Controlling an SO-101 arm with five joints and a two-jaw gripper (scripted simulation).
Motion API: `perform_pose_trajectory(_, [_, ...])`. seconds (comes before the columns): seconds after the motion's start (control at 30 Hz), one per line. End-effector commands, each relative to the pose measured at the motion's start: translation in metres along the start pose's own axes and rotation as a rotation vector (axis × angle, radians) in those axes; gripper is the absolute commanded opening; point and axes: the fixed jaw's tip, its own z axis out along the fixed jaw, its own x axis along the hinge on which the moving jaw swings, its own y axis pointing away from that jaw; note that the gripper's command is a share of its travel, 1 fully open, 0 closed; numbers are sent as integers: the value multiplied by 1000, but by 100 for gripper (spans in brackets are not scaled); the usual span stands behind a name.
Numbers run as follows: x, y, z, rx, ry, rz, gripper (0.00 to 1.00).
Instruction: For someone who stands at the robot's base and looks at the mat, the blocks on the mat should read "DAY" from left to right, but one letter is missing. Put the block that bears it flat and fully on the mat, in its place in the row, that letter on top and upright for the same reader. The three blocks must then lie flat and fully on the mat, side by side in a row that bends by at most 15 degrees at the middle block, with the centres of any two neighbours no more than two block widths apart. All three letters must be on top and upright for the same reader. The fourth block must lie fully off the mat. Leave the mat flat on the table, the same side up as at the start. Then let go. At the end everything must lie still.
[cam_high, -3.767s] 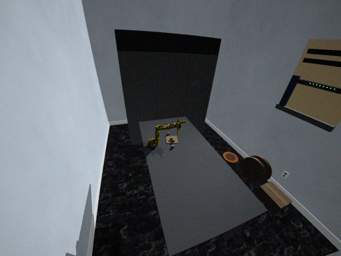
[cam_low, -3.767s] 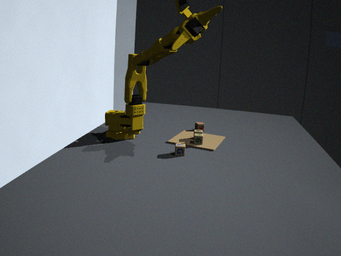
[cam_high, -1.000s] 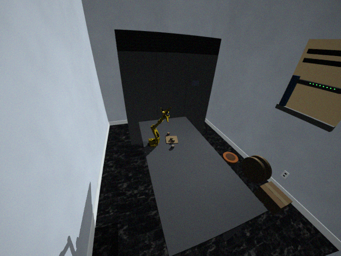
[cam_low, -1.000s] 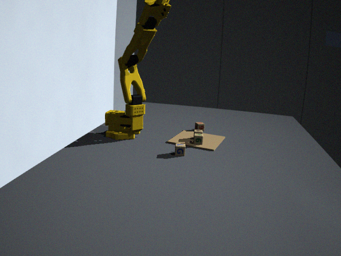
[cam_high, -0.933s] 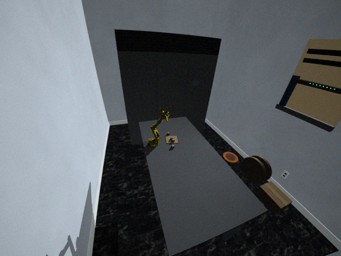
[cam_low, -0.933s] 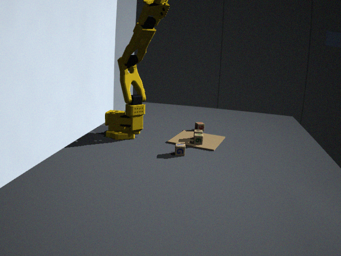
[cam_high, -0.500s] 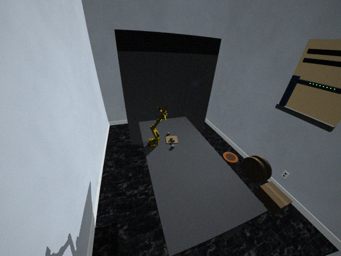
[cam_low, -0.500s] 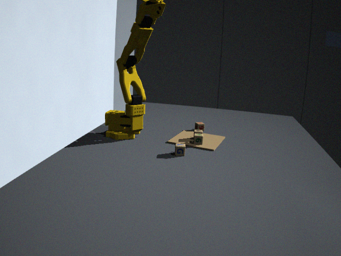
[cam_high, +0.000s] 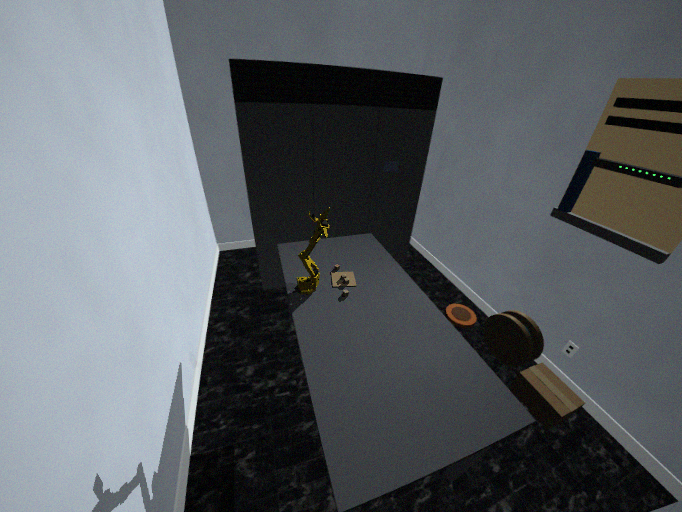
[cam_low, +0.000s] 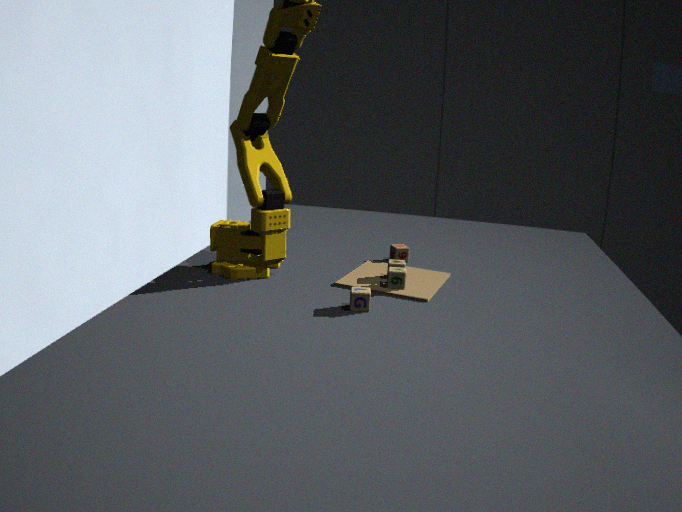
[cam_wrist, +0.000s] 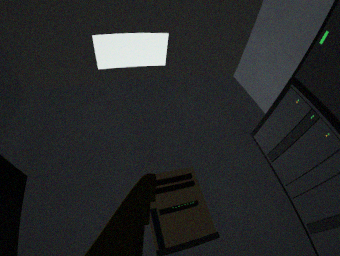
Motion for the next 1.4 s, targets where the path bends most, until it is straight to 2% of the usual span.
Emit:
perform_pose_trajectory(0.0, [-18,13,-4,-39,-52,0,100])
perform_pose_trajectory(0.13, [-29,22,-8,-62,-82,0,100])
perform_pose_trajectory(0.43, [-34,26,-10,-73,-96,0,100])
perform_pose_trajectory(0.7, [-58,44,-22,-123,-161,0,100])
perform_pose_trajectory(0.97, [-61,46,-24,-130,-171,0,100])
perform_pose_trajectory(1.23, [-83,63,-38,-180,-236,0,100])
perform_pose_trajectory(1.37, [-86,66,-40,-187,-245,0,100])
